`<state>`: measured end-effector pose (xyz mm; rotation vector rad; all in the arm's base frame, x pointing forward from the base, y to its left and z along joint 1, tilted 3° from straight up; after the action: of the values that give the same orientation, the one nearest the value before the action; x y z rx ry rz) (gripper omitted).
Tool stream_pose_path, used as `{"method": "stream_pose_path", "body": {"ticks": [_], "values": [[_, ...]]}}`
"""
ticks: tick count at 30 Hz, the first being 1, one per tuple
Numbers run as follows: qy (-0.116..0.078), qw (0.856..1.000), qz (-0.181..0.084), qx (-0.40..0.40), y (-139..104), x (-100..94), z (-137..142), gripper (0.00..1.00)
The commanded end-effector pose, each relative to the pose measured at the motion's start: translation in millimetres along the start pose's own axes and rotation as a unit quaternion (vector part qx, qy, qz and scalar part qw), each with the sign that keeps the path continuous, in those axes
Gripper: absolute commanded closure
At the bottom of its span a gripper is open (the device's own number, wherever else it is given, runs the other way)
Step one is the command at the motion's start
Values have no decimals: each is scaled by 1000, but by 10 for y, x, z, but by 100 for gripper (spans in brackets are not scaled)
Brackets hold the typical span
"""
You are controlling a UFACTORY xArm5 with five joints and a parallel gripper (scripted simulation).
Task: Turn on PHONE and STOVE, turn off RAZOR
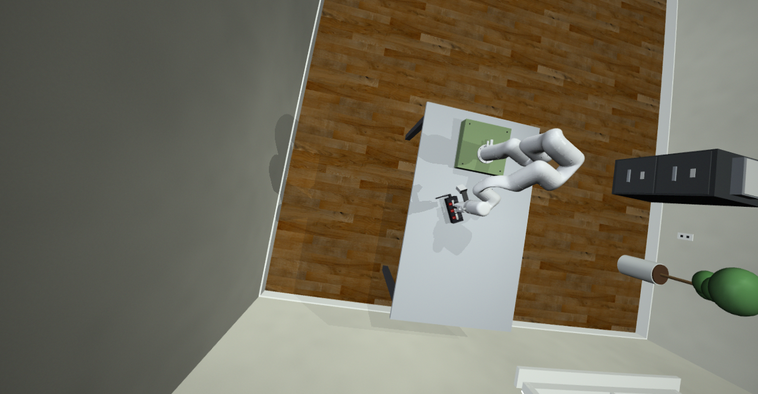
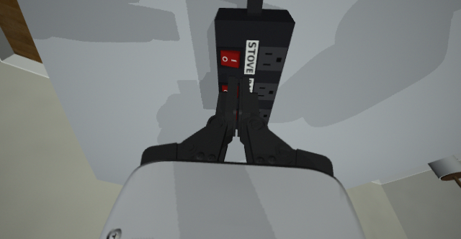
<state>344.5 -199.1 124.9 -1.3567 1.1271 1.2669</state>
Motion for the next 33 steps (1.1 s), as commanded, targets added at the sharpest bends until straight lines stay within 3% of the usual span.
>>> {"method": "stream_pose_path", "body": {"ticks": [1, 33], "values": [[1, 1000, -1, 0, -10, 16, -3, 100], [1, 1000, -1, 0, -13, 344, 1, 100]]}}
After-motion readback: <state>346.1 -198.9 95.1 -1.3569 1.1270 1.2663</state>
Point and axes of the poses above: the point where the finger pads meet when closed, its own x axis out along the fingers, its own z axis across the jaws, y = z × x, the point moved 5 cm from there along -x, back along the fingers, and after that the axes turned 13 degrees about x, right-handed, at the moved point
